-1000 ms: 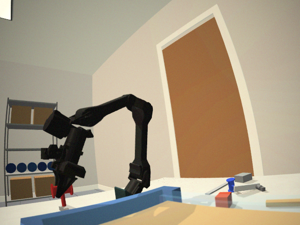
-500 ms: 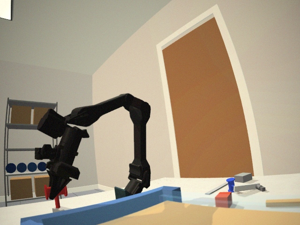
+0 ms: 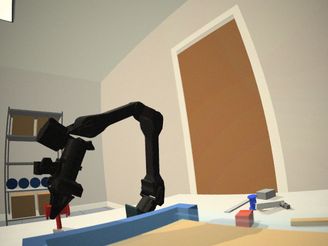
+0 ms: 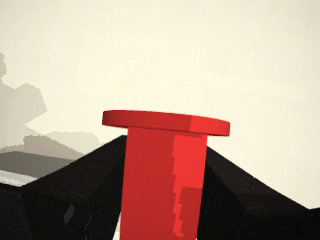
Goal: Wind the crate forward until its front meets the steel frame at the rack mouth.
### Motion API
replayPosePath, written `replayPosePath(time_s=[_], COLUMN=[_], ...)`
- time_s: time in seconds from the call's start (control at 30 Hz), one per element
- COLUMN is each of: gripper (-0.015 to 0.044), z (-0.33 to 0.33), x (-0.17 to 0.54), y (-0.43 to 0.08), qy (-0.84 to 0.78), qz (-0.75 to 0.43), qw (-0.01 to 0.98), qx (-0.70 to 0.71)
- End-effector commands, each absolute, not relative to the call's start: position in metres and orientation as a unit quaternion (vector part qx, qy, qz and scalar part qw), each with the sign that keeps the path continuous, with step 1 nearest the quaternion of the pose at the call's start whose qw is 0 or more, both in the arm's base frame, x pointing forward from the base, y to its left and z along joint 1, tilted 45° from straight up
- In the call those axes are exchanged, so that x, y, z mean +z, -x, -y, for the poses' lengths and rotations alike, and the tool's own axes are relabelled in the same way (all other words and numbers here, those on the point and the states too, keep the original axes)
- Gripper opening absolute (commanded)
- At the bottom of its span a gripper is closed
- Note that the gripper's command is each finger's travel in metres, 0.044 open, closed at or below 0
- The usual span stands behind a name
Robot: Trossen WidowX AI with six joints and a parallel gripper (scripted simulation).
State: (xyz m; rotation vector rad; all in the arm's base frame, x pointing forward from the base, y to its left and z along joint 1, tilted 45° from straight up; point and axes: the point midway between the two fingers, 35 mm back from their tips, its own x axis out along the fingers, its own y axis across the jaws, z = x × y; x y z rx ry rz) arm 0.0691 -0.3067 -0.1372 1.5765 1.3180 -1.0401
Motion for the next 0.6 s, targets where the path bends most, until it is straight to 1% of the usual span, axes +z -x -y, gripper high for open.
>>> replayPosePath(time_s=[0.0,0.57], gripper=[0.0000,0.0000], z=[0.316,0.326], x=[-0.143,-0.150], y=[-0.081,-0.094], qy=[-0.624,-0.624], qz=[-0.516,-0.515], qw=[0.420,0.420], qx=[-0.411,-0.411])
